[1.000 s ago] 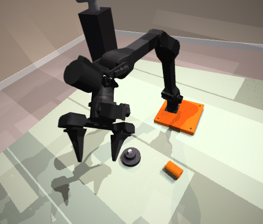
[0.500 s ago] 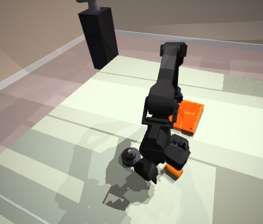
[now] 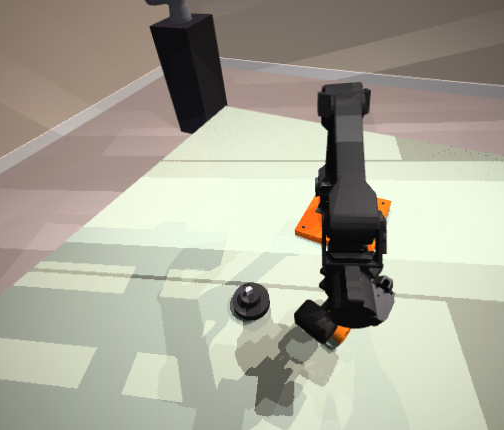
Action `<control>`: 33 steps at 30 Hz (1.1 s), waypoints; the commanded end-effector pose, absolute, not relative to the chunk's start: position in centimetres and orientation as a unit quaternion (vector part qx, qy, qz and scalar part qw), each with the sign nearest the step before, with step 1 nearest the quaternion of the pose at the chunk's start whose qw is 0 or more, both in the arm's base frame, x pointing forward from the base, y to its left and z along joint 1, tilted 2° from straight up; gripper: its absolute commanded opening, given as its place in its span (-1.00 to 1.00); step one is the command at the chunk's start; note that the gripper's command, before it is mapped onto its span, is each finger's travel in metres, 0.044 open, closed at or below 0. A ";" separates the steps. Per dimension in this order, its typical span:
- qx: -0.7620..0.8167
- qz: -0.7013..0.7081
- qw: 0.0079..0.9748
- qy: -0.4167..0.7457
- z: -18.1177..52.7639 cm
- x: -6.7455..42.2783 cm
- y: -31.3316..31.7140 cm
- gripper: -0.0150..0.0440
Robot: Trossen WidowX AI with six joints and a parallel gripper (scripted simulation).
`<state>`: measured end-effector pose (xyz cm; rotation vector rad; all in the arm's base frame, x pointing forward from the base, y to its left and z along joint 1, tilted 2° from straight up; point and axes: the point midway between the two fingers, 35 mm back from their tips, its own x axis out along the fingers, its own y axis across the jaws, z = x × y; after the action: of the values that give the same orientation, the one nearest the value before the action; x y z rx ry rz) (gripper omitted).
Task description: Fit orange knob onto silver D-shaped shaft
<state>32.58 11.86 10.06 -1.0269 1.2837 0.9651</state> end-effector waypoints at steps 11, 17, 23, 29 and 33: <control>-0.439 0.412 0.574 0.555 7.1 32.4 11.6 1.00; -0.439 0.412 0.574 0.555 6.1 32.5 11.6 1.00; -0.440 0.412 0.574 0.555 5.1 32.5 11.6 1.00; -0.440 0.411 0.574 0.555 4.2 32.6 11.5 1.00; -0.440 0.411 0.574 0.555 3.5 32.6 11.5 1.00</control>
<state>32.68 11.61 4.47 -1.0257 1.2925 0.9598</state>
